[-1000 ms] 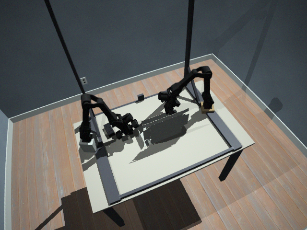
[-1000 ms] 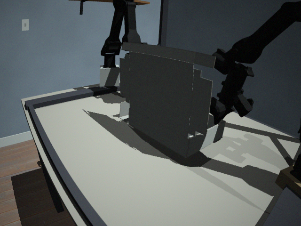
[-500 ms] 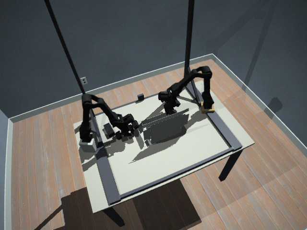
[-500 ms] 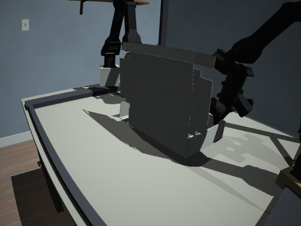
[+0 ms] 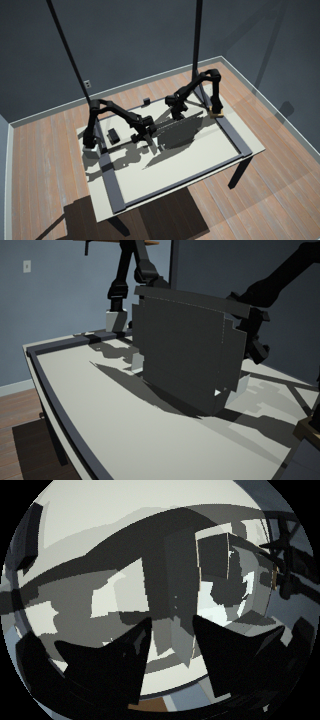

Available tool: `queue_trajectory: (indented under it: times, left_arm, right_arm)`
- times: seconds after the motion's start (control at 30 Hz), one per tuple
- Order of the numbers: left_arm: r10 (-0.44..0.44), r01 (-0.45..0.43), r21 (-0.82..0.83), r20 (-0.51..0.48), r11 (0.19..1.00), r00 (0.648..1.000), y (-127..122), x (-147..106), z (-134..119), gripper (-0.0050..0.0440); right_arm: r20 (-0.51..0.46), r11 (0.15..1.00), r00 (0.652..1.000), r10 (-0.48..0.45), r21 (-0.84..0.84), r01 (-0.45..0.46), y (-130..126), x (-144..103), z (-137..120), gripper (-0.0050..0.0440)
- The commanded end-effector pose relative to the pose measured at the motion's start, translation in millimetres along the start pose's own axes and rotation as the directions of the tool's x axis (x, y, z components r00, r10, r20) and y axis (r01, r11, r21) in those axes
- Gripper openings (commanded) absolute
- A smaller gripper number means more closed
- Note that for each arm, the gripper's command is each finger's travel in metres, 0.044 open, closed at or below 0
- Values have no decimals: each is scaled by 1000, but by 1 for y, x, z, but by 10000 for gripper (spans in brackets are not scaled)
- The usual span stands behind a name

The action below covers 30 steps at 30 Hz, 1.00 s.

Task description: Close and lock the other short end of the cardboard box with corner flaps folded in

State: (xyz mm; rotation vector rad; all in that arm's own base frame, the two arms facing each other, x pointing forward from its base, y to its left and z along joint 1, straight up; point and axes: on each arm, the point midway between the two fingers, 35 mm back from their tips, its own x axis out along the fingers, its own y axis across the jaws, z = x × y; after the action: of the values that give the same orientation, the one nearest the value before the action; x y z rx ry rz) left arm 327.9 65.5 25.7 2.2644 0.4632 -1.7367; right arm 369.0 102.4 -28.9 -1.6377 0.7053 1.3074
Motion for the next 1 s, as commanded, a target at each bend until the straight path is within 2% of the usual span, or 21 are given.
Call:
queue_trajectory:
  times: [0.0, 0.07, 0.13, 0.27, 0.37, 0.47, 0.57, 0.93, 0.97]
  left_arm:
    - [7, -7, 1, -22, 1000, 1000, 1, -5, -5, 63]
    - [7, -7, 1, -22, 1000, 1000, 1, -5, -5, 63]
    - [7, -7, 1, -22, 1000, 1000, 1, -5, -5, 63]
    - [7, -7, 1, -22, 1000, 1000, 1, -7, -4, 63]
    - [7, -7, 1, -21, 1000, 1000, 2, -26, 3, 63]
    - [7, -7, 1, -20, 1000, 1000, 1, -56, 19, 63]
    - [7, -7, 1, -19, 1000, 1000, 1, -68, 26, 63]
    - [7, -7, 1, -19, 1000, 1000, 1, -69, 27, 63]
    - [6, -6, -1, -13, 1000, 1000, 1, -66, 26, 87]
  right_arm:
    - [-13, 1000, 1000, 20, -6, -21, -37, -10, -20, 195]
    - [-14, 999, 999, 35, -6, -35, -47, -12, -26, 195]
    - [-14, 999, 999, 35, -6, -35, -47, -12, -26, 195]
    - [-4, 995, 995, 98, -6, -98, -54, -18, -34, 195]
    - [5, 989, 989, 144, -6, -144, -54, -22, -37, 195]
    - [11, 983, 983, 184, -7, -184, -63, -29, -45, 195]
    - [26, 970, 969, 244, -9, -244, -56, -34, -45, 195]
    - [30, 966, 965, 259, -9, -259, -54, -35, -44, 195]
    - [30, 966, 965, 259, -9, -259, -54, -35, -44, 195]
